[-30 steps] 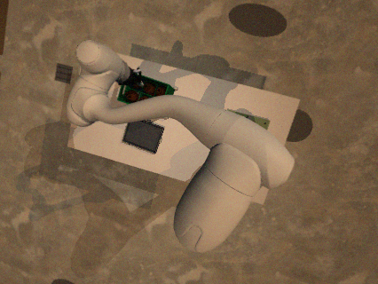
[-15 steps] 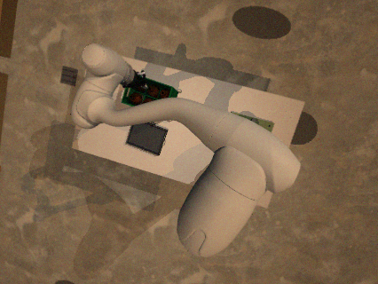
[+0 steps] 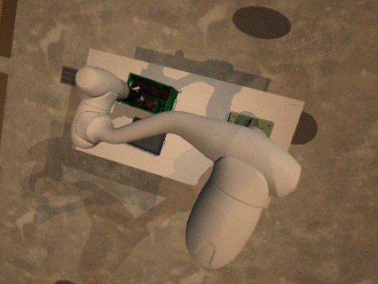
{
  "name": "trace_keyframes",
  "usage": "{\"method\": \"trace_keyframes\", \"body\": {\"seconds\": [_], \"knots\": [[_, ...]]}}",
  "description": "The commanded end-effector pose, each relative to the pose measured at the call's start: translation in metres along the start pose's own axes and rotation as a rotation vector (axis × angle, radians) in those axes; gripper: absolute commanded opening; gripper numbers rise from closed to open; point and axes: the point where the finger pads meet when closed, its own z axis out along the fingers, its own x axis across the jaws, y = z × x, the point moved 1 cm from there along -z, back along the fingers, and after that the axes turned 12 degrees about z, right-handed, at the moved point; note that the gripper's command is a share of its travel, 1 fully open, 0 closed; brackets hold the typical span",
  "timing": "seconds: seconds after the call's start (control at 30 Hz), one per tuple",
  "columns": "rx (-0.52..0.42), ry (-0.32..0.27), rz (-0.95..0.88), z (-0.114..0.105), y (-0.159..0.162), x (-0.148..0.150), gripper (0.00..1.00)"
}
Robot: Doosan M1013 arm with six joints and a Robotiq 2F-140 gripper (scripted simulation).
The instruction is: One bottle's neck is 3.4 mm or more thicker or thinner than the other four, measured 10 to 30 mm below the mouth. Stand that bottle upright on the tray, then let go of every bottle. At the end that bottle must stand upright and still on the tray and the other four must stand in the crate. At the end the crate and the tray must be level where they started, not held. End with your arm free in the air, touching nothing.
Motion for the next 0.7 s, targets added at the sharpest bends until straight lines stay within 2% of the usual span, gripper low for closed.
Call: {"method": "trace_keyframes", "body": {"seconds": [0.0,0.07,0.1,0.67], "knots": [[0.001,0.001,0.001,-0.0001,0.0148,-0.0109,0.00],[0.001,0.001,0.001,-0.0001,0.0148,-0.0109,0.00],[0.001,0.001,0.001,-0.0001,0.0148,-0.0109,0.38],[0.001,0.001,0.001,-0.0001,0.0148,-0.0109,0.38]]}}
